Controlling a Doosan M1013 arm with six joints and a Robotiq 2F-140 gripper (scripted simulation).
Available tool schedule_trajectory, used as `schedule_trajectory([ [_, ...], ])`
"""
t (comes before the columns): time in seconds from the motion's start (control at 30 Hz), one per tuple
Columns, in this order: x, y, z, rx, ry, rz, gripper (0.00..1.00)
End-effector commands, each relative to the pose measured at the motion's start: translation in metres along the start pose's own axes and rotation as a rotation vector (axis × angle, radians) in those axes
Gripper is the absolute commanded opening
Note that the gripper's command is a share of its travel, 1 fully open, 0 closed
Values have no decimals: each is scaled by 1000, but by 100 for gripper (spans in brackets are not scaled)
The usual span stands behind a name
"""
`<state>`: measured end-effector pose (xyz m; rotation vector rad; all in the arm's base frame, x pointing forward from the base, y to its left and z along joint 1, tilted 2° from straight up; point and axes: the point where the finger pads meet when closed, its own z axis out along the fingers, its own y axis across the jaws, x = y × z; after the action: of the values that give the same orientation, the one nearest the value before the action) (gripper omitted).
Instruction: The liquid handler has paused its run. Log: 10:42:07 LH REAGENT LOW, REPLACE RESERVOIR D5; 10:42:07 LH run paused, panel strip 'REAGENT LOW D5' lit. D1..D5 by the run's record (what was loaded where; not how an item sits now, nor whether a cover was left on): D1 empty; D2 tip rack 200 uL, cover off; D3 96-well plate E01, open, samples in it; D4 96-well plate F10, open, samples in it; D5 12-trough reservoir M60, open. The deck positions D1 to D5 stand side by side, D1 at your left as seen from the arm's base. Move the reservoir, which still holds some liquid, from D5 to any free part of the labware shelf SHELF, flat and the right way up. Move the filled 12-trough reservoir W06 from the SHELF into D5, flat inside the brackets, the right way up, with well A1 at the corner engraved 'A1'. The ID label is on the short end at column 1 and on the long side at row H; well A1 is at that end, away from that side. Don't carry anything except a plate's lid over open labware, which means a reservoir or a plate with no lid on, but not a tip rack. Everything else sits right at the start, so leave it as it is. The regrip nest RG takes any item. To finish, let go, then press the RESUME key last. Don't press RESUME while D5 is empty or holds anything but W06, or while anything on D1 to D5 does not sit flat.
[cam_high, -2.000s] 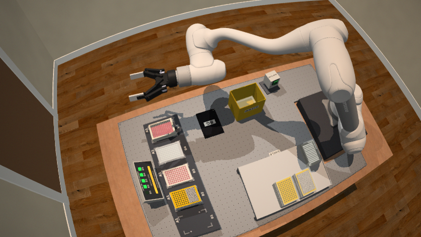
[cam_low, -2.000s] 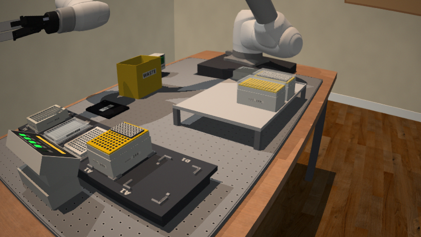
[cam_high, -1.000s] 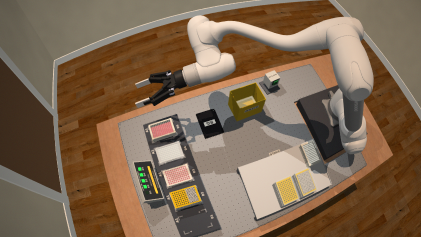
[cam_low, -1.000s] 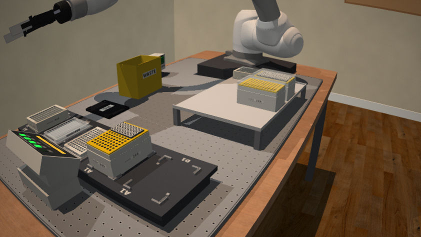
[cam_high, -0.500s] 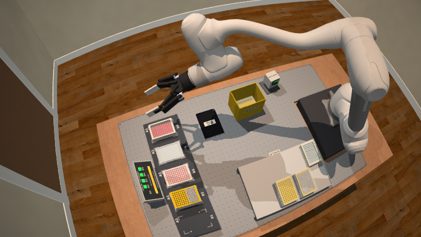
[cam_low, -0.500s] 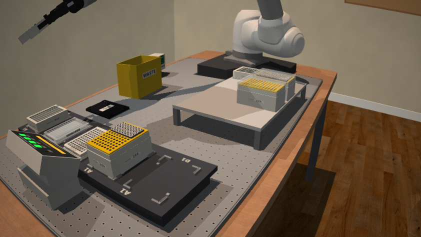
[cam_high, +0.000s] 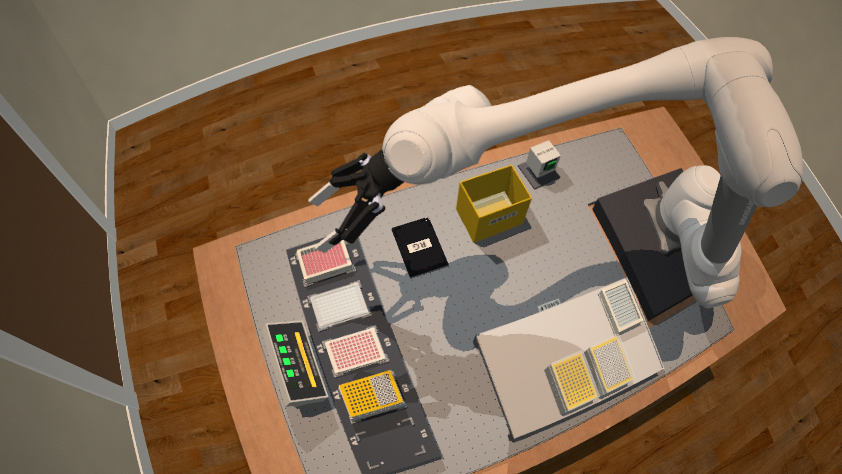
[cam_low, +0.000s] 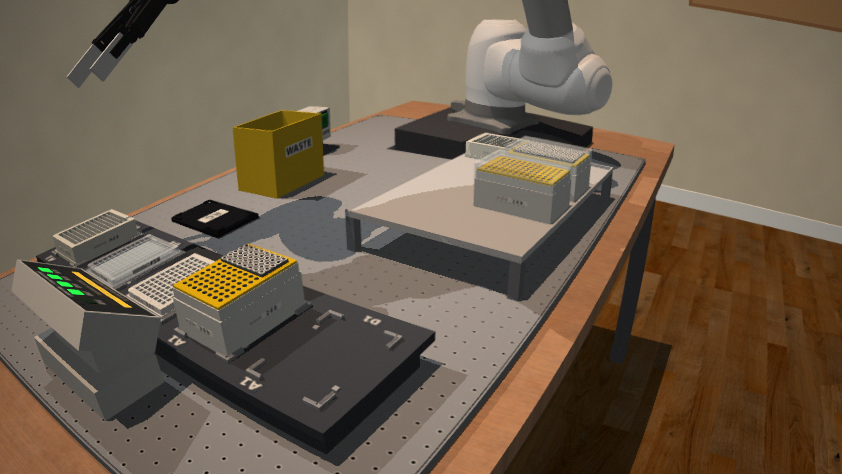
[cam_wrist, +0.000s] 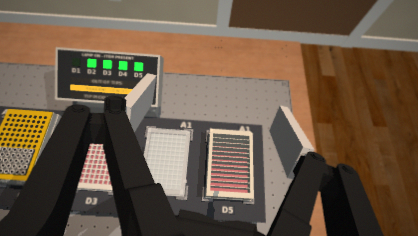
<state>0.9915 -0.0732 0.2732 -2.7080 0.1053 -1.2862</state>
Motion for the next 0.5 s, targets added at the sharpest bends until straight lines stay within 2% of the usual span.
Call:
schedule_trajectory([
  [0.0,-16,-15,-9,-5,-94,-16,77],
  [0.17,-31,-33,-18,-10,-192,-36,77],
  [0.23,-31,-33,-18,-10,-192,-36,77],
  [0.47,-52,-58,-30,-18,-329,-63,77],
])
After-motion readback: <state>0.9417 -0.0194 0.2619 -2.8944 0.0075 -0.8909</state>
